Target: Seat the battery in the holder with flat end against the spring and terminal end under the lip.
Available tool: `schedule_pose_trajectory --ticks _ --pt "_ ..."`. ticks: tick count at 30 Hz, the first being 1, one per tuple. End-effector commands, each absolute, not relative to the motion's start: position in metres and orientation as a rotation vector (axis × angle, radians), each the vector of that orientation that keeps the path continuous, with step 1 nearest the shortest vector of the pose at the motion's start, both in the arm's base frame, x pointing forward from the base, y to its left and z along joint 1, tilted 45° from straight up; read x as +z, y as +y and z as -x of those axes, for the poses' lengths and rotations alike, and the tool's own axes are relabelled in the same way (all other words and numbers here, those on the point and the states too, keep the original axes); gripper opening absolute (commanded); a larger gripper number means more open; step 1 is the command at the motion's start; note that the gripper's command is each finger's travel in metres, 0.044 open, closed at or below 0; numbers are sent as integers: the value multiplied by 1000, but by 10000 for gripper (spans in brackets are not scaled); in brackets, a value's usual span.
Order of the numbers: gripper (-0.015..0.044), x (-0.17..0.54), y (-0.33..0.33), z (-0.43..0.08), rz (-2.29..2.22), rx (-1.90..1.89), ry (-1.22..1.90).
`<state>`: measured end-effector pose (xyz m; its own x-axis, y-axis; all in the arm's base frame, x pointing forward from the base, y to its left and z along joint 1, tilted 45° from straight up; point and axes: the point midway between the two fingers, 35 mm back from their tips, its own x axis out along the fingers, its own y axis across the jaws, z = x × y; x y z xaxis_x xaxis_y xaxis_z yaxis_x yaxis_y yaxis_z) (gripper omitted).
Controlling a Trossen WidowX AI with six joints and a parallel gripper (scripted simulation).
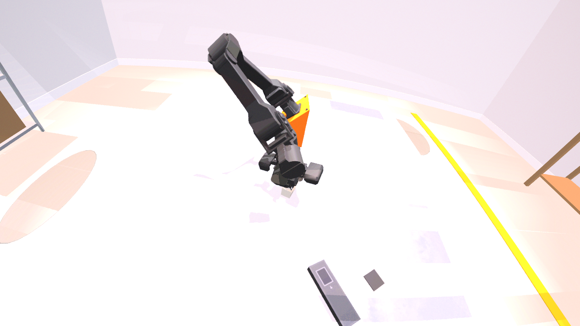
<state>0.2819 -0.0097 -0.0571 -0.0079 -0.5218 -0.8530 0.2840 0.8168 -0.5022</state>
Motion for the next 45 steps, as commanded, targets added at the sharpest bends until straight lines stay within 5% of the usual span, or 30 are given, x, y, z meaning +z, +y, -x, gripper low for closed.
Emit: schedule_pose_trajectory --ticks 1,28,32,45 --pt "61 -58 -11 -280 207 -641 1466" --pt "61 -52 -11 -294 204 -645 1464" --pt "164 -52 -11 -294 204 -645 1464" --pt "164 -41 0 -292 203 -645 1462"
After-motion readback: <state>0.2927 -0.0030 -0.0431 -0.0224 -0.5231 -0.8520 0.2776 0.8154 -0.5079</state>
